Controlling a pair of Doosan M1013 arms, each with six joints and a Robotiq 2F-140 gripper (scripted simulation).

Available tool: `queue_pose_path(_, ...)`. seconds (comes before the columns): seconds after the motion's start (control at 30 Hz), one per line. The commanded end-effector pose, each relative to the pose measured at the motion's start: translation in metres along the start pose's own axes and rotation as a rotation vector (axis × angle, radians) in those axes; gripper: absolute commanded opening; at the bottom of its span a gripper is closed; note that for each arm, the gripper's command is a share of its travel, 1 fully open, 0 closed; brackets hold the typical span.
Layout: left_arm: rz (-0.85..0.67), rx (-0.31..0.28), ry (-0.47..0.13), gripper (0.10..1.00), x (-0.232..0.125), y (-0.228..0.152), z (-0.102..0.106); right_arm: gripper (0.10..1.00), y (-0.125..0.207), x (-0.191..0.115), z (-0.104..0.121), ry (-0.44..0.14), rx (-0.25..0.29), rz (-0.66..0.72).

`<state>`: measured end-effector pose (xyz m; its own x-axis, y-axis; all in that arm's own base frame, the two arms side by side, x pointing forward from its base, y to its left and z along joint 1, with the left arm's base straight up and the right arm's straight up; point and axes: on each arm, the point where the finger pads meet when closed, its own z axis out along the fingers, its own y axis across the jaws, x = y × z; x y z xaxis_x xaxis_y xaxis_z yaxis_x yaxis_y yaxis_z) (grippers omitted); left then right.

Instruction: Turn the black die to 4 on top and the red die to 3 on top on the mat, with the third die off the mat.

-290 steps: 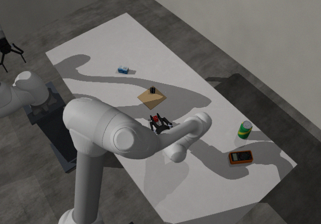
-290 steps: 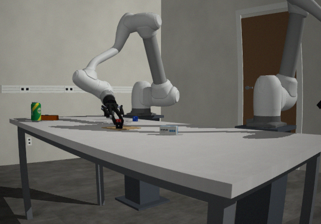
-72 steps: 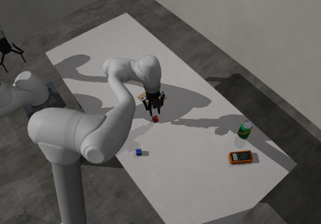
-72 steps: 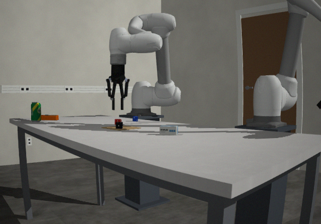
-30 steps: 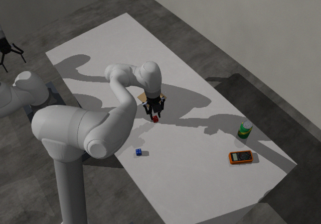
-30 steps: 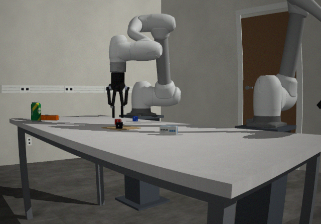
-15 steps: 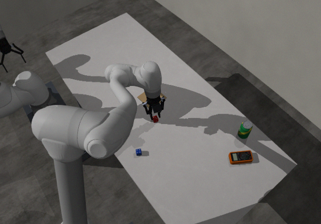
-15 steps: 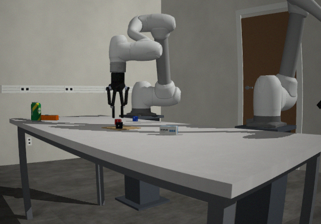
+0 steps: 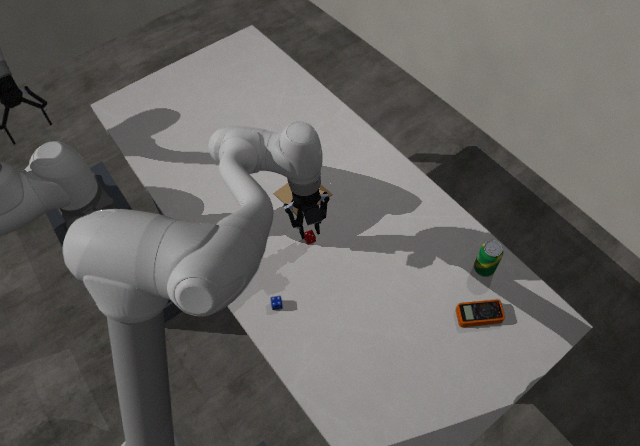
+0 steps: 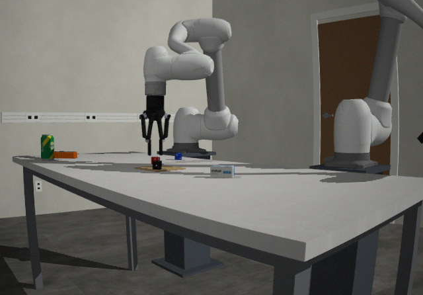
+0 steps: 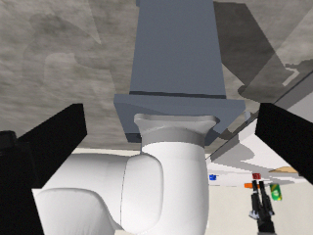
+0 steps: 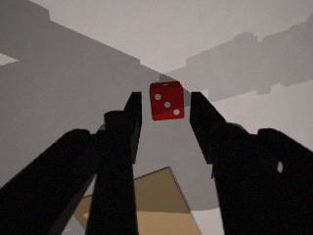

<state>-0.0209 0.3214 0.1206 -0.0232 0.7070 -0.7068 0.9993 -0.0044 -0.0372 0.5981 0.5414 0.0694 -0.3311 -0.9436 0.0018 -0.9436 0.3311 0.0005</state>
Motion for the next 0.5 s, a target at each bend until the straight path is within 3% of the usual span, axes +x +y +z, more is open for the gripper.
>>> queue_pose_path(0.0,0.0,0.0,0.001,1.0,0.0,0.0,0.0,0.351,0.0,-0.001,-0.001,-0.002,0.001,0.0)
queue_pose_path(0.47,0.0,0.0,0.001,1.0,0.0,0.0,0.0,0.351,0.0,-0.001,0.015,-0.002,0.001,0.0)
